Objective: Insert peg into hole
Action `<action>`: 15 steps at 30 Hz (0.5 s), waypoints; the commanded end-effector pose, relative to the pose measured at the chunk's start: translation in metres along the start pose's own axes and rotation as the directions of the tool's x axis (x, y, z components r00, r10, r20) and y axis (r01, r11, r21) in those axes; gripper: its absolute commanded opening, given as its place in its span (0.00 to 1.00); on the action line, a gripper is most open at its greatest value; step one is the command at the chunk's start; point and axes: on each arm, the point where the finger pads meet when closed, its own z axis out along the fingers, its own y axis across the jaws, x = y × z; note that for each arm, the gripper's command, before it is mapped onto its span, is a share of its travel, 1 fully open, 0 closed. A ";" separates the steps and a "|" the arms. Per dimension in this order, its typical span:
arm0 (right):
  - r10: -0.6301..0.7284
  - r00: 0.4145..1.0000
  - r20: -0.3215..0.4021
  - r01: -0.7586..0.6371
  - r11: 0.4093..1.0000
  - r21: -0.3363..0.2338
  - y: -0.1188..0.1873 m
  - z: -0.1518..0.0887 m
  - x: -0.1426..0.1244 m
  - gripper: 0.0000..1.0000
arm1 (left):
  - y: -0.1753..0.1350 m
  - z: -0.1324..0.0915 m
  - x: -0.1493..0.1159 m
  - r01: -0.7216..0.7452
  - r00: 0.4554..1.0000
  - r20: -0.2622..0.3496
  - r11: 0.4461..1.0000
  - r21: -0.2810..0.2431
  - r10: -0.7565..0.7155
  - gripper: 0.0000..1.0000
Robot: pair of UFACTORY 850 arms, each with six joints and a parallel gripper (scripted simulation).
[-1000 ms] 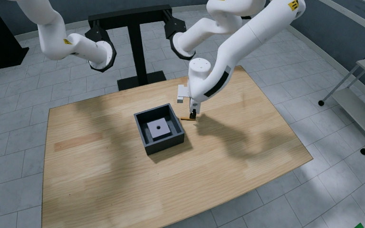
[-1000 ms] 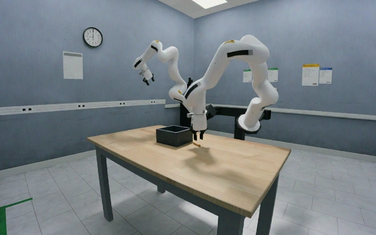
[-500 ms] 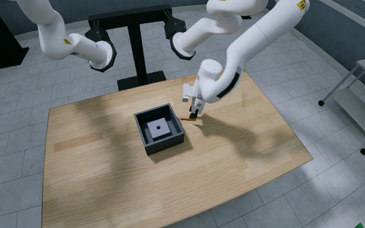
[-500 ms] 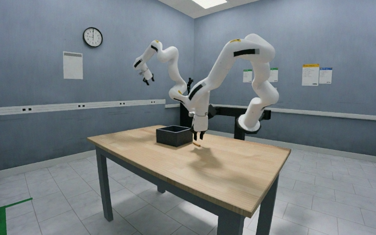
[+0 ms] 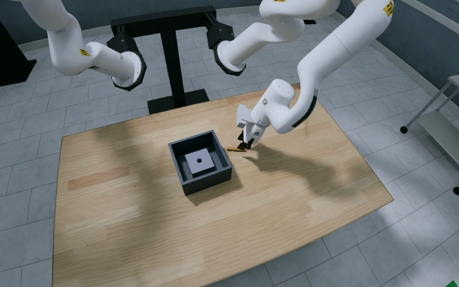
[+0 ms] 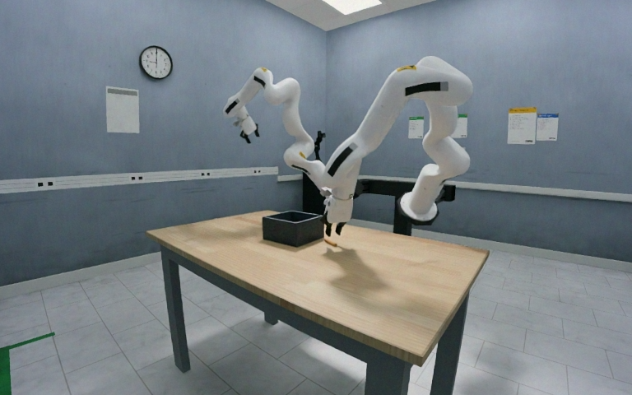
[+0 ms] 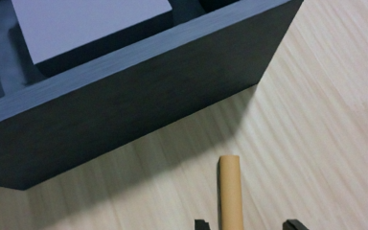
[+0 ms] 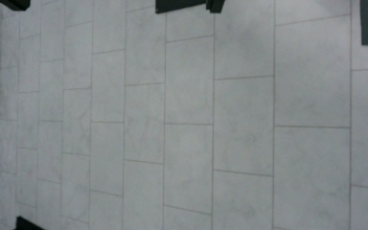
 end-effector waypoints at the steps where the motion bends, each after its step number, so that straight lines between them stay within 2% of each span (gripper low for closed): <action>1: 0.000 1.000 -0.002 0.000 1.000 0.000 0.000 -0.001 0.000 1.00 | -0.001 0.000 0.000 0.000 1.000 -0.004 1.000 -0.002 0.000 0.44; 15: 0.000 1.000 -0.002 0.000 1.000 0.000 0.000 -0.001 0.000 1.00 | -0.001 0.009 -0.003 0.000 1.000 -0.004 1.000 -0.002 0.000 0.44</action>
